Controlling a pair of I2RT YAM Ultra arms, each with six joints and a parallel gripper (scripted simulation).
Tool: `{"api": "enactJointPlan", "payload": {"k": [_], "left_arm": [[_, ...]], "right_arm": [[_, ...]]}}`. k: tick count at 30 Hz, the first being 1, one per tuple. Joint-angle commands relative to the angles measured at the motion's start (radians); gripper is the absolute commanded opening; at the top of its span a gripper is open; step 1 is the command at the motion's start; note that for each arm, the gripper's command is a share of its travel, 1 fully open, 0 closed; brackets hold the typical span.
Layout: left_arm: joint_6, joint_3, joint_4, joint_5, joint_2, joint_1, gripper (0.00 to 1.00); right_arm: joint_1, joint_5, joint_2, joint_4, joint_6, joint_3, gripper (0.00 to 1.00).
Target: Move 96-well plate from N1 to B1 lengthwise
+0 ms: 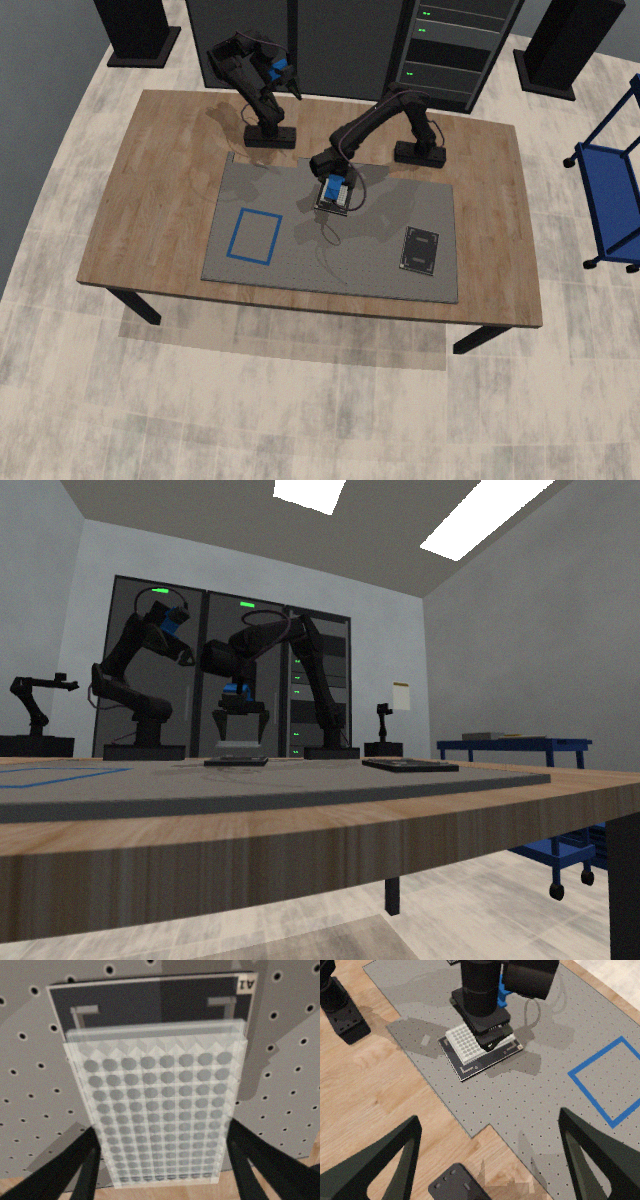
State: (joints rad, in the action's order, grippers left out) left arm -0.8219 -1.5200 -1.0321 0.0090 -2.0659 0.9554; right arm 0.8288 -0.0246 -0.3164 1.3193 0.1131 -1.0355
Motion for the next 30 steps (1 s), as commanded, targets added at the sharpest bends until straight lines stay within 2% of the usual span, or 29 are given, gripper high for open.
{"api": "enactJointPlan", "payload": {"k": [1, 6, 22, 30], "left_arm": [[-0.001, 0.0, 0.003, -0.002, 0.007, 0.001, 0.79], [-0.007, 0.027, 0.045, -0.016, 0.019, 0.009, 0.79], [-0.008, 0.095, 0.15, -0.024, -0.046, 0.014, 0.79], [-0.005, 0.085, 0.131, -0.025, -0.043, 0.014, 0.79]], "right_arm": [[-0.004, 0.005, 0.007, -0.006, 0.001, -0.026, 1.0], [-0.004, 0.005, 0.007, -0.006, 0.001, -0.026, 1.0], [-0.004, 0.005, 0.007, -0.006, 0.001, -0.026, 1.0], [-0.004, 0.005, 0.007, -0.006, 0.001, -0.026, 1.0]]}}
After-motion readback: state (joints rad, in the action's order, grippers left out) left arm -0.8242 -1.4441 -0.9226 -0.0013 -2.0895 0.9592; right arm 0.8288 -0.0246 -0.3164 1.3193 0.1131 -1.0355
